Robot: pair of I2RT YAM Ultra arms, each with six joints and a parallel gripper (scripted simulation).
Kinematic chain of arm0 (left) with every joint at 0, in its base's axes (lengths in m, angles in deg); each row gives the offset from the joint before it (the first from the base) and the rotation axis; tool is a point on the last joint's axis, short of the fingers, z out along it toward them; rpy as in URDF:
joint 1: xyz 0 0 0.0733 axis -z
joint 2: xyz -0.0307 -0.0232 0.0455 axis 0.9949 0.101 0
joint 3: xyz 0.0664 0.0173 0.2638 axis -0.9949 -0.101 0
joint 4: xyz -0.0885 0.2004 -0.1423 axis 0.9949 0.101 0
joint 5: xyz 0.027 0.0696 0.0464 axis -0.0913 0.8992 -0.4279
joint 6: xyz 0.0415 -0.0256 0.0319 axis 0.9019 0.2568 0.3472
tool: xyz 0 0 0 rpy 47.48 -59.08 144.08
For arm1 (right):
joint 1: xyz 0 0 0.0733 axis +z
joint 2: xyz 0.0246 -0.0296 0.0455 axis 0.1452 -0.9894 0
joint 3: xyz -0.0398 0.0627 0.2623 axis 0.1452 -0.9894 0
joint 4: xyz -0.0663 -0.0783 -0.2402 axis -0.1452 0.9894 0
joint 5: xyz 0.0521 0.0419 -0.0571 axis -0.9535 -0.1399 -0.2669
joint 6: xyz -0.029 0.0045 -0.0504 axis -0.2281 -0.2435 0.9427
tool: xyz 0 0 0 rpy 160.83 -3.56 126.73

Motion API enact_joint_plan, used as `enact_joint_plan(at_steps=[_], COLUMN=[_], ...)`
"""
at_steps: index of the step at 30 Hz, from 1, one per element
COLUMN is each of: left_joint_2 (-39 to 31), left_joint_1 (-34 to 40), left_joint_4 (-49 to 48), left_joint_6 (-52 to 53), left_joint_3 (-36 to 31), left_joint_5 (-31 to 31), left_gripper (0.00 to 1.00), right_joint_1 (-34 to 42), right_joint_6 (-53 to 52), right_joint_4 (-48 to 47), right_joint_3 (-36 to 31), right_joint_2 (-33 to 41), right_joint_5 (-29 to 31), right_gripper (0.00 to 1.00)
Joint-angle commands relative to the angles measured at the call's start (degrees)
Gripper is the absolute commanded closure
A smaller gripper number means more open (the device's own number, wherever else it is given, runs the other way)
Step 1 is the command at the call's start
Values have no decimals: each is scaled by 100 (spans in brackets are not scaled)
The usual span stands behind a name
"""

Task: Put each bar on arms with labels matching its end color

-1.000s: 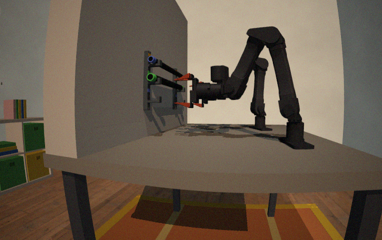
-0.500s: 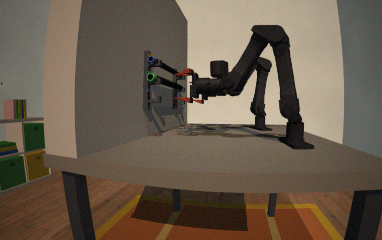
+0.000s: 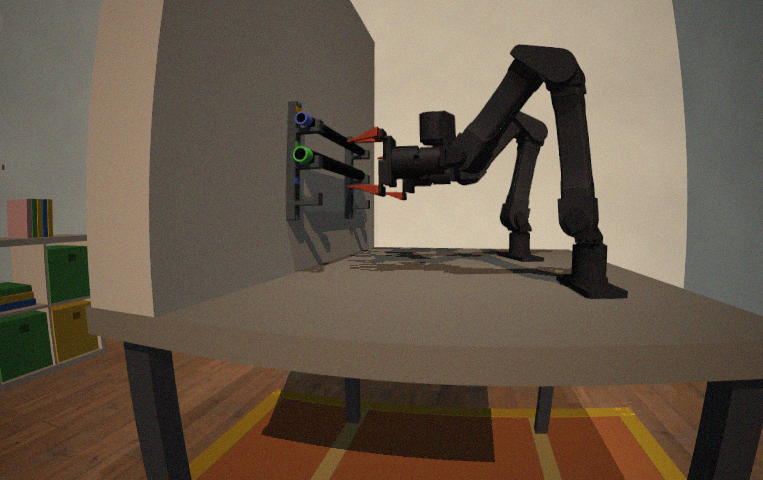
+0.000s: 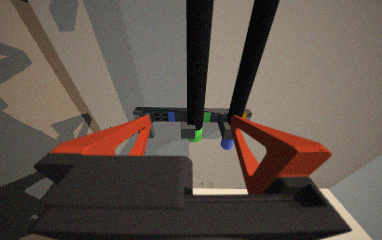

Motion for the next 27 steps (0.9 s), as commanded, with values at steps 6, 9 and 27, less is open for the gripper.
enact_joint_plan(at_steps=[6, 9, 27], left_joint_2=[-245, -245, -248], left_joint_1=[-45, -45, -45], left_joint_4=[400, 404, 410], left_joint_6=[-23, -24, -25], left_joint_3=[256, 258, 258], left_joint_5=[-48, -48, -49], left_gripper=[0, 0, 0], right_joint_1=[-74, -74, -74], right_joint_6=[-20, -21, -21], right_joint_4=[406, 411, 417], right_joint_3=[279, 281, 281], right_joint_2=[218, 218, 222], right_joint_5=[-31, -31, -31], right_gripper=[0, 0, 0])
